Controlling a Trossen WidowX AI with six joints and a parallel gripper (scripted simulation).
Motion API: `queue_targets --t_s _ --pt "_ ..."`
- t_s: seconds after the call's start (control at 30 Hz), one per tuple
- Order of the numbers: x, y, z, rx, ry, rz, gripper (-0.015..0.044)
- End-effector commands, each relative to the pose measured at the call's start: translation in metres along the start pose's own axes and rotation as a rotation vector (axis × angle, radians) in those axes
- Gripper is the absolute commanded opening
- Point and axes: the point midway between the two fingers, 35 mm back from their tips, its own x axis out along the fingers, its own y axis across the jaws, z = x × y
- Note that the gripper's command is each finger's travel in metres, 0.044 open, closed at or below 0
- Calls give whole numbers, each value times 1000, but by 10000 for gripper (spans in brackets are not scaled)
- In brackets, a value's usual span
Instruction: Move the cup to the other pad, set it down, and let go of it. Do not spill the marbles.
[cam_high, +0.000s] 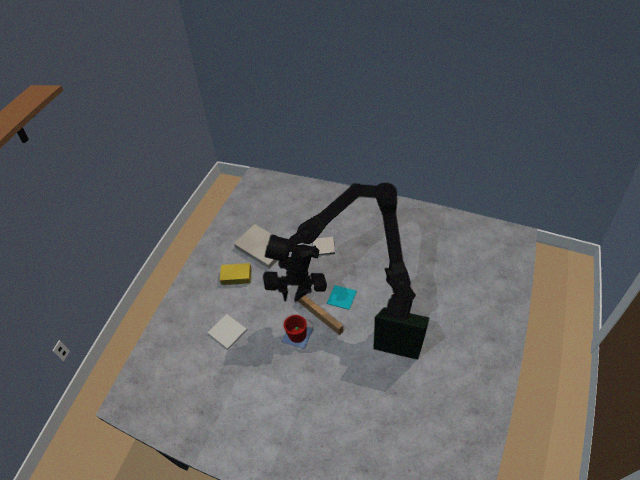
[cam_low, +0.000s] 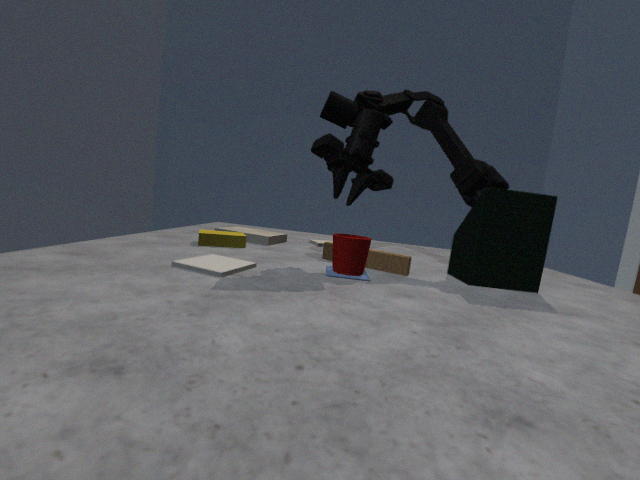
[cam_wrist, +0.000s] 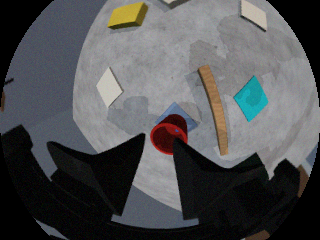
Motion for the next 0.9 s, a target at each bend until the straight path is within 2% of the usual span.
queue_targets --t_s 0.0,0.1,0.47,0.87 --pt "29 -22 -40 27 -98 -267 148" --pt "34 -31 -50 28 -142 -325 148" --pt "36 -33 -50 28 -142 -325 148" --pt "54 -38 -48 28 -141 -325 148"
